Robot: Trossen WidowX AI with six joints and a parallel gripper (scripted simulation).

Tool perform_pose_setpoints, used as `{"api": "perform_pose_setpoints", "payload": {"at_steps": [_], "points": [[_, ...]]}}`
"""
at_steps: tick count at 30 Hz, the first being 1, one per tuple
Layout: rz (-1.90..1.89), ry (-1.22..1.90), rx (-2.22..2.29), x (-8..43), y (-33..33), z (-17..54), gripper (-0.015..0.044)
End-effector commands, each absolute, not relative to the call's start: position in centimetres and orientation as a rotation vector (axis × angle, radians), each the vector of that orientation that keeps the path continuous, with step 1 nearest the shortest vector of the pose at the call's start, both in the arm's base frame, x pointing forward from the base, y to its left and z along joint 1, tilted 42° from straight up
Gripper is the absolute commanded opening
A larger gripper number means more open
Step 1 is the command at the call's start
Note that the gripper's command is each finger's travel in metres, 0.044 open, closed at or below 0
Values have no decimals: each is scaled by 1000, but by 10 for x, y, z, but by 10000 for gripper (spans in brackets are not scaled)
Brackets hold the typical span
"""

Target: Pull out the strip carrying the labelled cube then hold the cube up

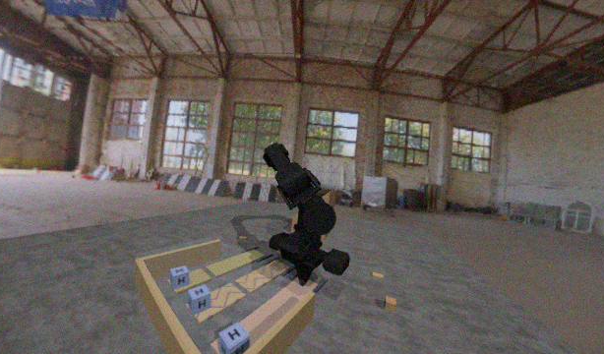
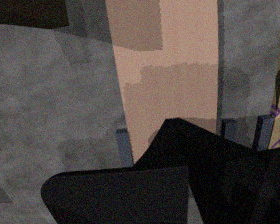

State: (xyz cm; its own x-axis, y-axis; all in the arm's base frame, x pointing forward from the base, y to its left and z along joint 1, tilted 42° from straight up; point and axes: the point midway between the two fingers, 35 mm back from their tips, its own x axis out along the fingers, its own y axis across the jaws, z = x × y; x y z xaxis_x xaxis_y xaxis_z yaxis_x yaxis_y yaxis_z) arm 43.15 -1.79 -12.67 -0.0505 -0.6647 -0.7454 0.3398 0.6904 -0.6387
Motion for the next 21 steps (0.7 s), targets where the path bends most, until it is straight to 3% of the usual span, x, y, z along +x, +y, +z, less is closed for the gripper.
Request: {"api": "perform_pose_setpoints", "payload": {"at_steps": [1, 21], "points": [[-837, 1417, -290, 421, -18, -132, 0], [-836, 1419, -290, 393, -8, -138, 0]]}}
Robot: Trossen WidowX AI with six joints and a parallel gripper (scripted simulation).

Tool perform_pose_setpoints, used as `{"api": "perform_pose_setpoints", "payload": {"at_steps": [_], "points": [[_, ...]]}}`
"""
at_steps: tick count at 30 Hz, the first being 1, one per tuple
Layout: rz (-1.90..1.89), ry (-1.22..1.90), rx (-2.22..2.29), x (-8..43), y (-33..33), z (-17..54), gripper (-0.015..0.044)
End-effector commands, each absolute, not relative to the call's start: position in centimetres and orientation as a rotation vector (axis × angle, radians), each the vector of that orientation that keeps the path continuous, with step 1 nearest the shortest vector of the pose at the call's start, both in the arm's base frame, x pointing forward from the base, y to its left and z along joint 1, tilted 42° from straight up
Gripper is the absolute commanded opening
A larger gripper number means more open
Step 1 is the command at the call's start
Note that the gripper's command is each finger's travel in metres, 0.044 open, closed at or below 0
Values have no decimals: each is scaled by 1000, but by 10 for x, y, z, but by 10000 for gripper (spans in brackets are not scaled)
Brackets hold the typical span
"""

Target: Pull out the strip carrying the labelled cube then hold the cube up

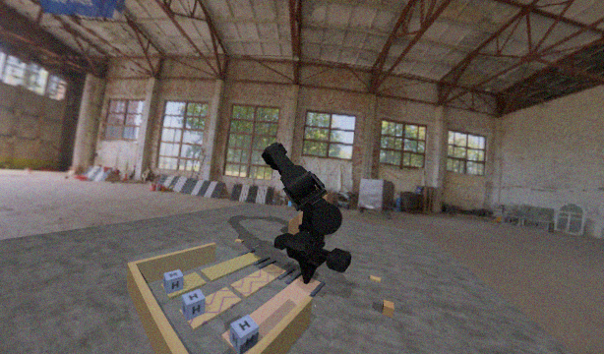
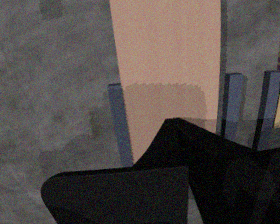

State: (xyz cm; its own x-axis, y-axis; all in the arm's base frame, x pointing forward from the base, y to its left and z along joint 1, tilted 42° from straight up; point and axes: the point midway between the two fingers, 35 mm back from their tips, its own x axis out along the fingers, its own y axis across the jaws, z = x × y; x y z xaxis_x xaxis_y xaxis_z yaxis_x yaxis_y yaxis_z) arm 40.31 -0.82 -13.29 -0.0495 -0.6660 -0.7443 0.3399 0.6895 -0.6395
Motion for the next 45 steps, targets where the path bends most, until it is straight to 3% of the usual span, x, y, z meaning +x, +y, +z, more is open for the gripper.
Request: {"api": "perform_pose_setpoints", "payload": {"at_steps": [1, 45], "points": [[-836, 1419, -290, 392, -8, -139, 0], [-835, 1422, -290, 329, 14, -152, 0]]}}
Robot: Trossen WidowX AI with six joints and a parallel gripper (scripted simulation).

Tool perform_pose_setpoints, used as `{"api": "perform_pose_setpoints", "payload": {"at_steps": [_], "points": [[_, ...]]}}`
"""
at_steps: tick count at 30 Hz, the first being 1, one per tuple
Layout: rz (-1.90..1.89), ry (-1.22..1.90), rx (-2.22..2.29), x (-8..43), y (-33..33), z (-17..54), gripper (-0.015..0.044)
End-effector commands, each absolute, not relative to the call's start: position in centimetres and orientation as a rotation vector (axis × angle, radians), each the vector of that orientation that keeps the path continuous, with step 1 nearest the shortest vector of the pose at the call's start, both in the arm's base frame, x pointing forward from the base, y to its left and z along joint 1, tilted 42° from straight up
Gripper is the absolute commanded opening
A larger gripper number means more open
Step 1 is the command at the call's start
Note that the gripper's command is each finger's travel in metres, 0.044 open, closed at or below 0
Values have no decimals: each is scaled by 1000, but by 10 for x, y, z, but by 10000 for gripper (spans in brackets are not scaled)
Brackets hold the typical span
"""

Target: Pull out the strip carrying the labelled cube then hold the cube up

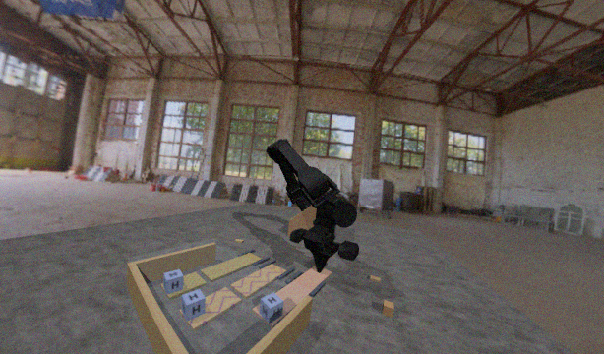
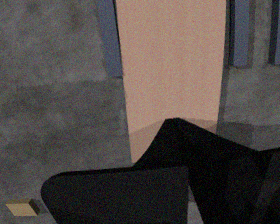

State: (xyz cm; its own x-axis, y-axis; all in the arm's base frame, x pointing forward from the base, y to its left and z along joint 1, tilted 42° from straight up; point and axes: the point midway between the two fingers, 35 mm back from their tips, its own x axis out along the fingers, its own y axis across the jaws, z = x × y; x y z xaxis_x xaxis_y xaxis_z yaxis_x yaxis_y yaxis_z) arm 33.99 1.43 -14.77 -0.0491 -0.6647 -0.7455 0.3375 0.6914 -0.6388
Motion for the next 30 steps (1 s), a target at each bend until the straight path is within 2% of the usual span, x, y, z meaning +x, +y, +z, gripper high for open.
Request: {"api": "perform_pose_setpoints", "payload": {"at_steps": [1, 30], "points": [[-835, 1422, -290, 328, 15, -153, 0], [-833, 1425, -290, 285, 30, -162, 0]]}}
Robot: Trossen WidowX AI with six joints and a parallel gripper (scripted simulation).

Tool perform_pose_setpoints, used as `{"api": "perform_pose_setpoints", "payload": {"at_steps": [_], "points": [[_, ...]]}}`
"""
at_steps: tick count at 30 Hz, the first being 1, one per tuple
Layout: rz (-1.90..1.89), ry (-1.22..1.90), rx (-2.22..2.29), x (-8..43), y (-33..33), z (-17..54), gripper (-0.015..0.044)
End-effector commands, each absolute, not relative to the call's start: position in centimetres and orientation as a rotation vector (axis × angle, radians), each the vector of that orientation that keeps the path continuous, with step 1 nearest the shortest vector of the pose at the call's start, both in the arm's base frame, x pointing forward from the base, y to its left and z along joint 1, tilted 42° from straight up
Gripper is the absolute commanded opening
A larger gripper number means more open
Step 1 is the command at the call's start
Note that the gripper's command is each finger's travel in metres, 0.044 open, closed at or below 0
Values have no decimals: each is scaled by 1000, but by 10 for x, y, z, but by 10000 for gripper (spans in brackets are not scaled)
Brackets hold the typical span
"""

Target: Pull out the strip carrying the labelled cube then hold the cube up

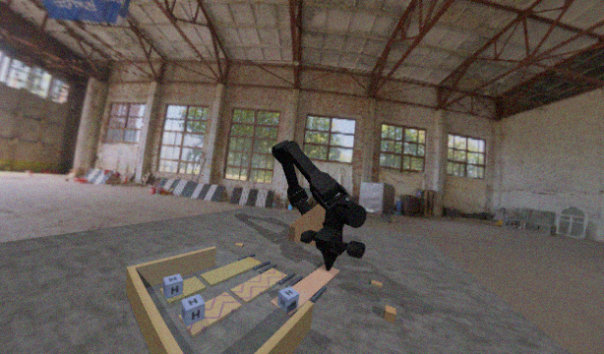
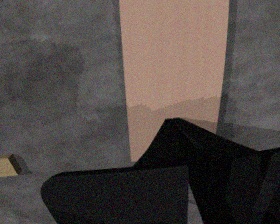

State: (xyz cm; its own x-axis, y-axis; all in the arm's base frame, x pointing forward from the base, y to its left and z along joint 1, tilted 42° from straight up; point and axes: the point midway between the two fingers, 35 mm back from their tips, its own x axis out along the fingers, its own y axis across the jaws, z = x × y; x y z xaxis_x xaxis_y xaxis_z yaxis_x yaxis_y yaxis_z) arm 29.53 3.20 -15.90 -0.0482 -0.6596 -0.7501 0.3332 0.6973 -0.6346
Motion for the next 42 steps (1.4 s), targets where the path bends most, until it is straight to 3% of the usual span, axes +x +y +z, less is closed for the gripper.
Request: {"api": "perform_pose_setpoints", "payload": {"at_steps": [1, 18, 28, 42], "points": [[-833, 1425, -290, 283, 30, -162, 0], [-833, 1426, -289, 265, 36, -166, 0], [-831, 1426, -288, 276, 69, -132, 0], [-983, 1316, -116, 329, 53, -117, 368]]}}
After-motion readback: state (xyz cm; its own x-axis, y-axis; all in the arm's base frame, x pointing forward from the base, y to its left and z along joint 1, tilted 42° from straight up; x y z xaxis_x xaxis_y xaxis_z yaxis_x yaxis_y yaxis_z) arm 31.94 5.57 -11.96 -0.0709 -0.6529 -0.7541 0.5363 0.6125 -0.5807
